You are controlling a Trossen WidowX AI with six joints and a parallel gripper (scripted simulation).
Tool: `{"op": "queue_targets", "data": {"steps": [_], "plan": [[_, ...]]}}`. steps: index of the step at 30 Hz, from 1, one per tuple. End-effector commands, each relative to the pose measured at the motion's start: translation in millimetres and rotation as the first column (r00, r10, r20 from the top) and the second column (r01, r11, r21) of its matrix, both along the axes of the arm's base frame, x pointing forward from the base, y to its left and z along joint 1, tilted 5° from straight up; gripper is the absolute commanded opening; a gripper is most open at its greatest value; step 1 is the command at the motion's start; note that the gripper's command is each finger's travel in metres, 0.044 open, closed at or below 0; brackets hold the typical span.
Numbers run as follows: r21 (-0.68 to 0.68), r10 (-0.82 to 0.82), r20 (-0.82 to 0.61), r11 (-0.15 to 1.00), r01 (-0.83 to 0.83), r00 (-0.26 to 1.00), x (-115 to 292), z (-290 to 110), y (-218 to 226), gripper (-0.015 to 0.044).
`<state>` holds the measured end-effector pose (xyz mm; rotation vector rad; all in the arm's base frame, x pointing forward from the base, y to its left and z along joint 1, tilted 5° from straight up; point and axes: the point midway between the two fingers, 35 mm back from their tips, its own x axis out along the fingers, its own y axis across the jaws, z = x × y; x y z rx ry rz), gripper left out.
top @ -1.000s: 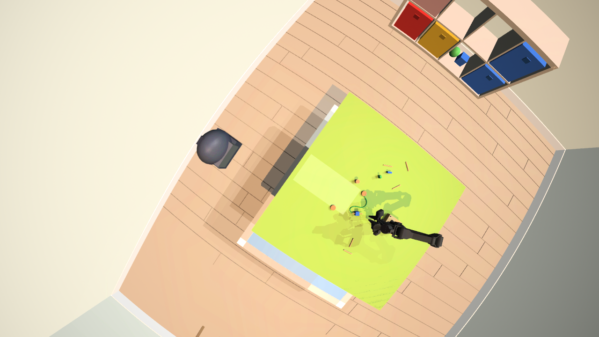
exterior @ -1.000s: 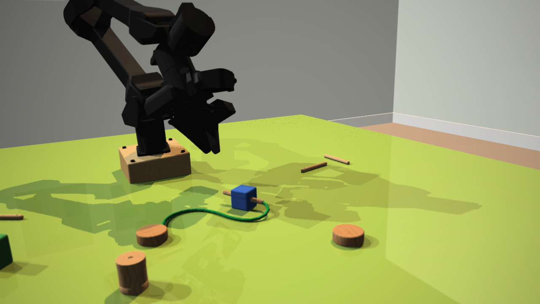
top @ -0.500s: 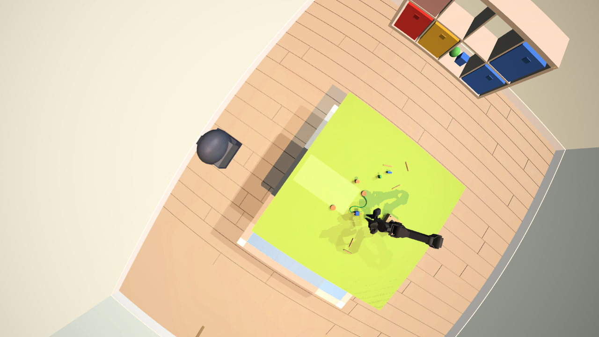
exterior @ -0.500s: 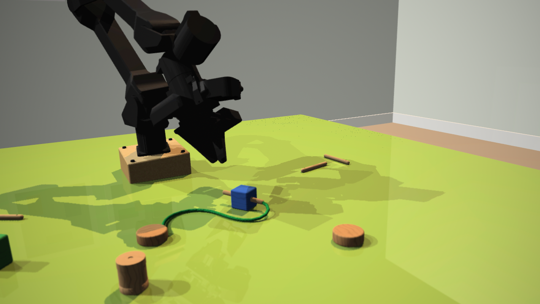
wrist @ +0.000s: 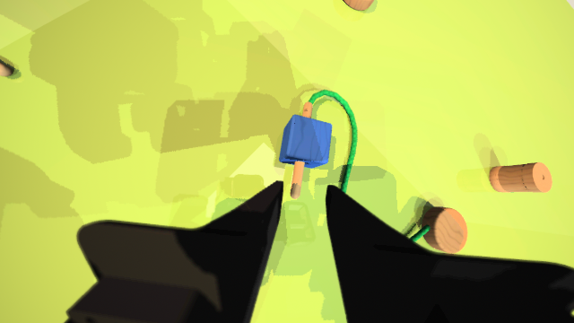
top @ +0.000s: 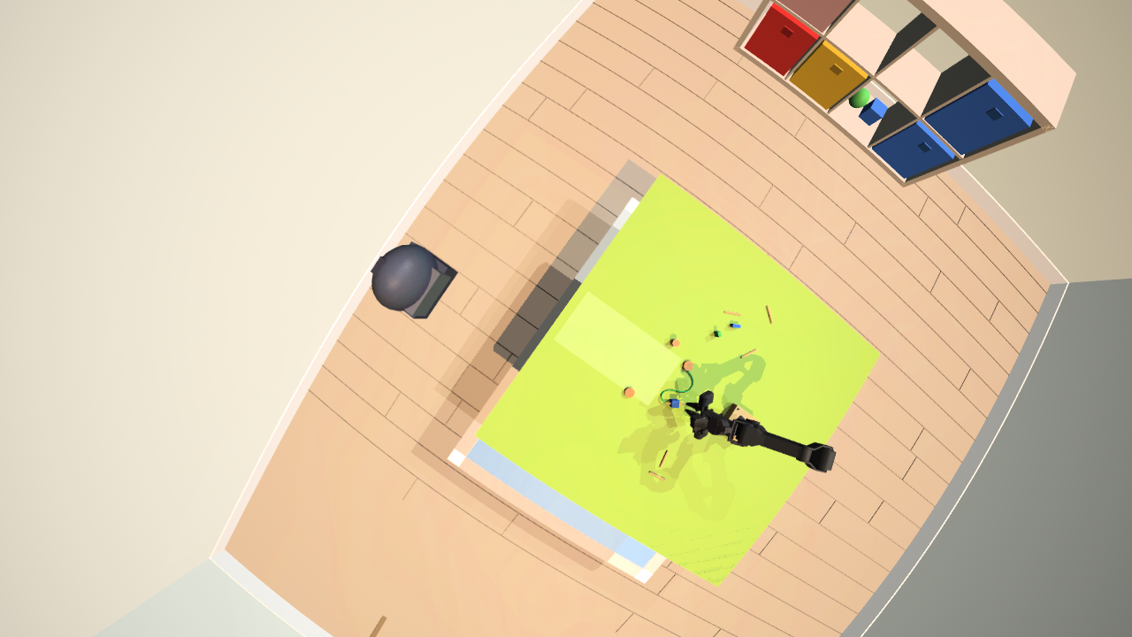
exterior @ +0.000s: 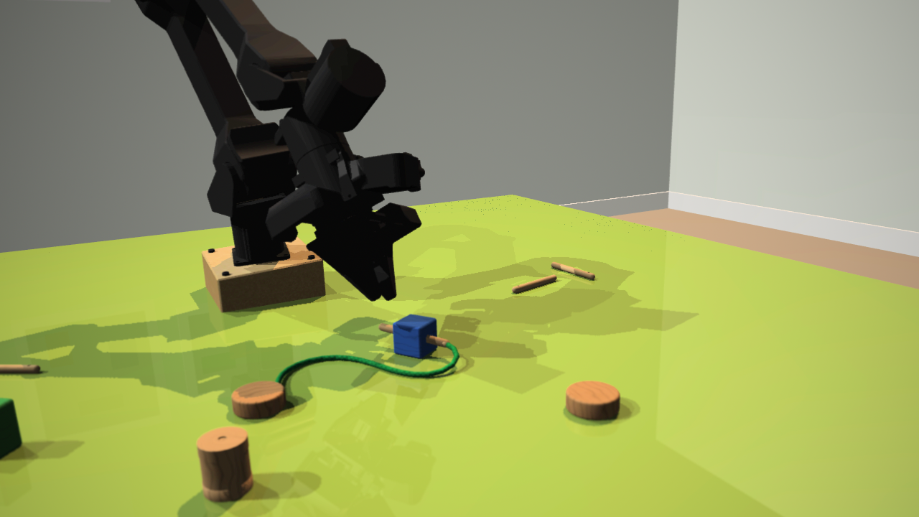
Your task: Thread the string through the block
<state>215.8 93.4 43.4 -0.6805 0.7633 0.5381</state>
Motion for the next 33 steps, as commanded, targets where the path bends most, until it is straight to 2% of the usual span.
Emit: {"op": "queue_targets", "data": {"steps": [1, 17, 30, 33], "plan": [[-0.006, 0.005, -0.014, 1.000, -0.005, 1.000, 1, -9, 0, 0.0122], [-0.006, 0.005, -0.013, 1.000, -0.005, 1.000, 12, -32, 2, 0.0122], [-0.006, 0.005, -0.013, 1.000, -0.005, 1.000, 12, -33, 2, 0.0122], [-0.005, -0.001, -0.008, 1.000, 0.001, 1.000, 13, -31, 2, 0.0043]]}}
